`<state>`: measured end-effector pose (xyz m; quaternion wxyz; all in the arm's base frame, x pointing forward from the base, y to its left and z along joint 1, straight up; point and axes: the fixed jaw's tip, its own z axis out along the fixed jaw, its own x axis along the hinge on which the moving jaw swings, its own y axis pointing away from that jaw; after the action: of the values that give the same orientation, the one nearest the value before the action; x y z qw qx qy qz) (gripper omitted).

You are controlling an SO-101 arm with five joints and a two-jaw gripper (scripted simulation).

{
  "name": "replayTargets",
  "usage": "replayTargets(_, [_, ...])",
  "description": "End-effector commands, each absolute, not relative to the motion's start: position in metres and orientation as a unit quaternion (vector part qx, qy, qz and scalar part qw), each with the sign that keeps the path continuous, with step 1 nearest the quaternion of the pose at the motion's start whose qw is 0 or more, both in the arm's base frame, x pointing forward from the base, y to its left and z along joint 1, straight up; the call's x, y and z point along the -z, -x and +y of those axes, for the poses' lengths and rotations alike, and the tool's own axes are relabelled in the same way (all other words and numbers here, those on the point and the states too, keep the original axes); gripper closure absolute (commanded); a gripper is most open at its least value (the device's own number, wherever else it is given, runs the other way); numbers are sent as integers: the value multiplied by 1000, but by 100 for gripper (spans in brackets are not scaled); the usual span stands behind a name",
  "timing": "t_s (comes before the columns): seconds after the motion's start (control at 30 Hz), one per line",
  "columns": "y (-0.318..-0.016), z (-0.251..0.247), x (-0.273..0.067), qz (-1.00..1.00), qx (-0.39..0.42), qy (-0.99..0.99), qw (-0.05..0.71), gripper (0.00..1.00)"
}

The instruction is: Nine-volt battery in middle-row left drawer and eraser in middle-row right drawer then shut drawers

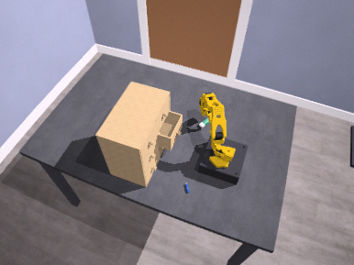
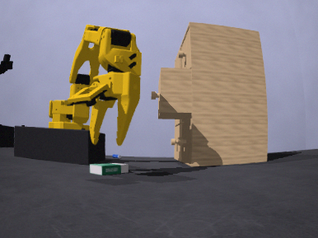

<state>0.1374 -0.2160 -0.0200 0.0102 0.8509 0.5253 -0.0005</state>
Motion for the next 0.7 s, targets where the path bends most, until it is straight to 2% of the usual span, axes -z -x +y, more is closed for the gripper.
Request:
replayTargets(0.0, [-135,-215,33,522,0,-853,1,73])
replayTargets(0.4, [-135,-215,33,522,0,-853,1,73])
replayTargets(0.67, [-136,-216,46,522,0,-853,1,73])
